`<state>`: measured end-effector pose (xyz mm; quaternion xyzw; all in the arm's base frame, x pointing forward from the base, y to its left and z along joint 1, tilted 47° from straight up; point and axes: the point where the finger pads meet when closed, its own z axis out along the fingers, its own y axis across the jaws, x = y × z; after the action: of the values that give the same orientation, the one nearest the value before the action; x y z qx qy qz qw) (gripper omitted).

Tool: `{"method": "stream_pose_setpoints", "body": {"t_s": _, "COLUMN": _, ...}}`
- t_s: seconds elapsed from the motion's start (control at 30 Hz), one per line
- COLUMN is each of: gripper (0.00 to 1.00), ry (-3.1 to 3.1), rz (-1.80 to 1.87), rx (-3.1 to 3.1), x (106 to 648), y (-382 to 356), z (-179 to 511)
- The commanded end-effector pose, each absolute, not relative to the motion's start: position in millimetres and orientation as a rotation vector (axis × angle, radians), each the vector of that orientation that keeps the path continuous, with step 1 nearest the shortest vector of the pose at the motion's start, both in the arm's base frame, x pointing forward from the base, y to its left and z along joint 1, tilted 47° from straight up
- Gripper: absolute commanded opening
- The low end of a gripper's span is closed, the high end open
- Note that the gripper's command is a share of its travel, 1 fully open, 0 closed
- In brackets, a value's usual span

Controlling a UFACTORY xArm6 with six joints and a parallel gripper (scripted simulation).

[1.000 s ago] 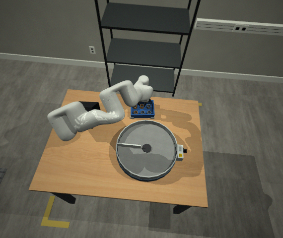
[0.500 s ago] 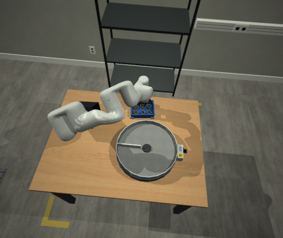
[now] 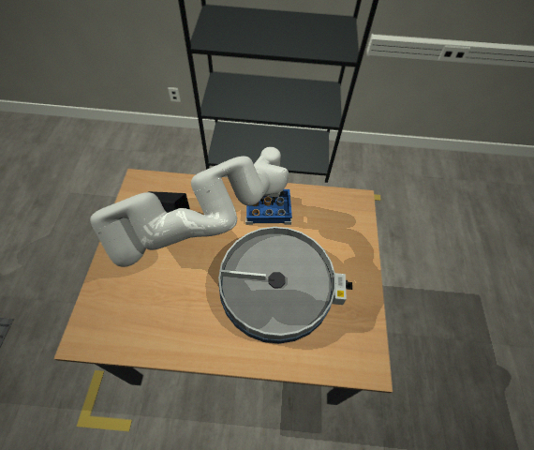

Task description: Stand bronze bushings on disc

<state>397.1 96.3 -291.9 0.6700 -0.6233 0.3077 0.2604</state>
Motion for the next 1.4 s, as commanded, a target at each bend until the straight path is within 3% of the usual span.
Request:
{"method": "stream_pose_setpoints", "body": {"t_s": 0.0, "gripper": 0.41, "ry": -1.691, "rz": 0.836, "rx": 1.818, "x": 399.2, "y": 97.8, "z": -291.7}}
{"method": "stream_pose_setpoints", "body": {"t_s": 0.33, "gripper": 0.41, "ry": -1.691, "rz": 0.836, "rx": 1.818, "x": 399.2, "y": 97.8, "z": -291.7}}
{"method": "stream_pose_setpoints", "body": {"t_s": 0.37, "gripper": 0.00, "ry": -1.691, "rz": 0.836, "rx": 1.818, "x": 399.2, "y": 97.8, "z": -291.7}}
{"method": "stream_pose_setpoints", "body": {"t_s": 1.37, "gripper": 0.00, "ry": -1.691, "rz": 0.836, "rx": 1.818, "x": 399.2, "y": 97.8, "z": -291.7}}
